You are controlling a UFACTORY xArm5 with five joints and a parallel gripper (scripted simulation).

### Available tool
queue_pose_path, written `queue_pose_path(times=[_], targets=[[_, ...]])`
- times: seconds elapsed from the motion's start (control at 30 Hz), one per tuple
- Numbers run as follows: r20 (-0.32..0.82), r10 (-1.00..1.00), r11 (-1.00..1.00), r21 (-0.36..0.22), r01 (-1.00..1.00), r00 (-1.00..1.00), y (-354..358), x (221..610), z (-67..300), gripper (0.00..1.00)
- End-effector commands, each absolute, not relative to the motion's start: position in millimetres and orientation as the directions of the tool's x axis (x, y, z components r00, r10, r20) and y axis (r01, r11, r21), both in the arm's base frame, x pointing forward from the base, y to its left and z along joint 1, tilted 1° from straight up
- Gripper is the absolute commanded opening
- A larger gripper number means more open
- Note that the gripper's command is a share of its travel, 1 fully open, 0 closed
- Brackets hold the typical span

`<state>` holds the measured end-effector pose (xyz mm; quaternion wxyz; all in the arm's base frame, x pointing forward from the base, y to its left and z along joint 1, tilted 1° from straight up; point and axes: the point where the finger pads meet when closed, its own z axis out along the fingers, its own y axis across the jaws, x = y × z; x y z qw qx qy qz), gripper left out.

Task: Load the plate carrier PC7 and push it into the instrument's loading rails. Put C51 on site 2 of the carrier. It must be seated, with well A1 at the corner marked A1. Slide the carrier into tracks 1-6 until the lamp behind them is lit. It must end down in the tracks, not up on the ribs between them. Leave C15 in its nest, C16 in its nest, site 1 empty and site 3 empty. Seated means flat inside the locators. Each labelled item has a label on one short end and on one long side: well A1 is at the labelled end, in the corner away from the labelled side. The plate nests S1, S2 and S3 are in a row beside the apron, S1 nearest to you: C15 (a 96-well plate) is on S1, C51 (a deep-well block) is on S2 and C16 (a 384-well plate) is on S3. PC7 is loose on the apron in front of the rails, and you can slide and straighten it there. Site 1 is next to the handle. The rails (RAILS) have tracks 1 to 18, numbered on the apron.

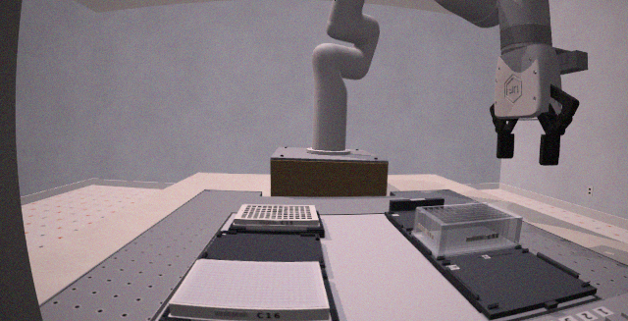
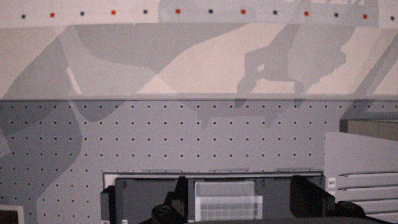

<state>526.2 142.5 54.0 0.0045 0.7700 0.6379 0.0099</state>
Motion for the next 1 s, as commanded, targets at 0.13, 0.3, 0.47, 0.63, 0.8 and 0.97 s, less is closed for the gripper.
queue_pose_path(times=[0.13,0.3,0.47,0.63,0.8,0.97], targets=[[0.011,0.983,-0.186,0.024,0.982,0.186,143,528,56,1.00],[0.011,0.983,-0.186,0.024,0.982,0.186,143,528,51,1.00],[0.011,0.983,-0.186,0.024,0.982,0.186,143,528,43,1.00],[0.011,0.983,-0.186,0.024,0.982,0.186,144,528,36,1.00],[0.011,0.983,-0.186,0.023,0.982,0.186,144,528,29,1.00],[0.011,0.983,-0.186,0.023,0.982,0.186,144,528,21,1.00]])
